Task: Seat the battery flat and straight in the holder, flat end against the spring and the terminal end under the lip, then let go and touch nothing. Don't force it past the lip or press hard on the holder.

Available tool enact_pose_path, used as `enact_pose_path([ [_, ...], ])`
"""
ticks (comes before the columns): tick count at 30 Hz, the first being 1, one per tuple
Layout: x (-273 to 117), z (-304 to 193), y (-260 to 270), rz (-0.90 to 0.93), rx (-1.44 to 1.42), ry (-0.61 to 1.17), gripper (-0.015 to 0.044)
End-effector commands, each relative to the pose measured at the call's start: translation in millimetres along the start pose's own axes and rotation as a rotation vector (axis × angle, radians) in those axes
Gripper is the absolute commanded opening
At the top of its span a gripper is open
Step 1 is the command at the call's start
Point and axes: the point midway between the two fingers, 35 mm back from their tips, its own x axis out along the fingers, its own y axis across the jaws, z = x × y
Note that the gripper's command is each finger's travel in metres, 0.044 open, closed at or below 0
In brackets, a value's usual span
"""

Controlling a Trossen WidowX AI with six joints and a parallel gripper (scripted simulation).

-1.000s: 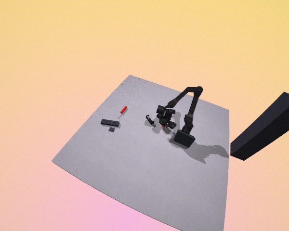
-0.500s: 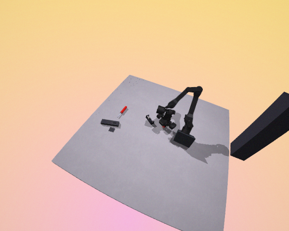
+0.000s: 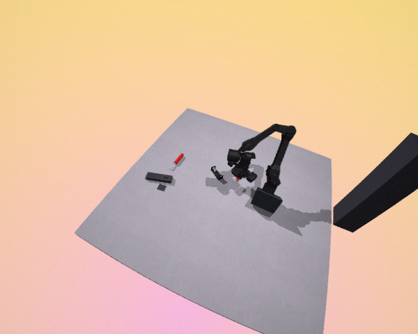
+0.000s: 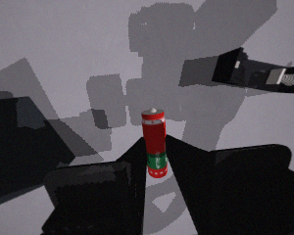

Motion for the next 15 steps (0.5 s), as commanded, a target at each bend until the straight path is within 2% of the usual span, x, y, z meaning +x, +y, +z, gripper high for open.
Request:
enact_pose_path([
  [1, -6.4, 2.4, -6.1, 0.002, -0.060, -0.003, 0.0064],
  [15, -24.3, 28.2, -73.8, -0.001, -0.702, -0.005, 0.0064],
])
